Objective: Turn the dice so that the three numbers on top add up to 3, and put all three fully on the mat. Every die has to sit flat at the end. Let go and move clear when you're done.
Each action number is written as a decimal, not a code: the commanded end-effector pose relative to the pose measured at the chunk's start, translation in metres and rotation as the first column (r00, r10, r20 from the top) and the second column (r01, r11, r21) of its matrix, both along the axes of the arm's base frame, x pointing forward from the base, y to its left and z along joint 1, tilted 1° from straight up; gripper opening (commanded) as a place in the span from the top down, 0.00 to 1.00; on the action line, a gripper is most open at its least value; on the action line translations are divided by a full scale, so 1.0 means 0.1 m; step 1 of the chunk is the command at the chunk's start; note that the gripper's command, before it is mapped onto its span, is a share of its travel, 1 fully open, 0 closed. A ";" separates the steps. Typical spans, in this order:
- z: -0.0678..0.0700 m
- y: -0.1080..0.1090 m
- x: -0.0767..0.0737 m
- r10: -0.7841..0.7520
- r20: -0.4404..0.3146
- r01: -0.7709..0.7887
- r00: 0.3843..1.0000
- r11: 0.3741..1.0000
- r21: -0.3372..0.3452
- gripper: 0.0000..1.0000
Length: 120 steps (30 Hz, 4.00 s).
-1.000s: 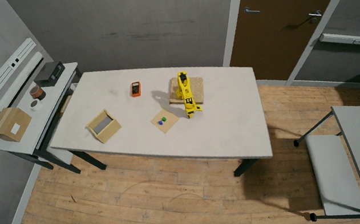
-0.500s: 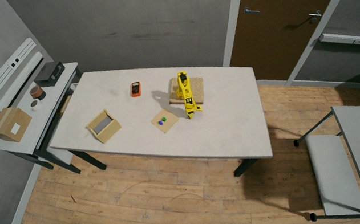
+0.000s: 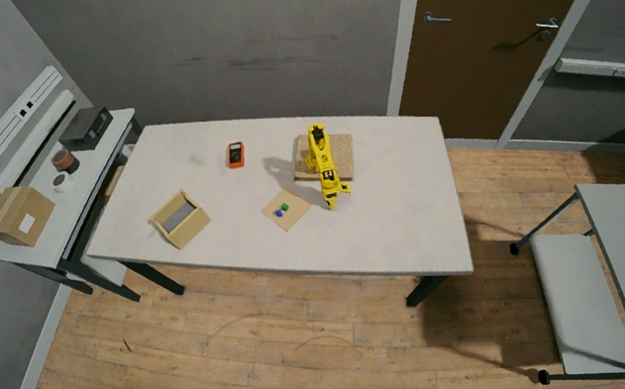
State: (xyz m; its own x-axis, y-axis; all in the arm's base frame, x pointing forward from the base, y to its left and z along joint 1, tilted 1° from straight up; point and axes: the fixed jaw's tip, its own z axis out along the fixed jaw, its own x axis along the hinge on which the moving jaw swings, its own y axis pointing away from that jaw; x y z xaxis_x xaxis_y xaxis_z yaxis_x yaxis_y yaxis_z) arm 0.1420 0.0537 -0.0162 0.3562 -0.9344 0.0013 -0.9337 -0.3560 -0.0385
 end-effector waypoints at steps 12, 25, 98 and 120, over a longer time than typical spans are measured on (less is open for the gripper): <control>0.00 -0.02 -0.03 0.003 -0.021 -0.003 1.000 1.000 -0.007 0.71; 0.33 -0.01 -0.01 0.003 -0.021 -0.003 1.000 1.000 -0.007 0.71; 1.21 0.06 0.18 -0.044 0.427 -0.030 0.903 0.986 0.167 0.72; 1.20 0.14 0.19 -0.396 0.260 0.327 0.880 0.905 0.274 0.72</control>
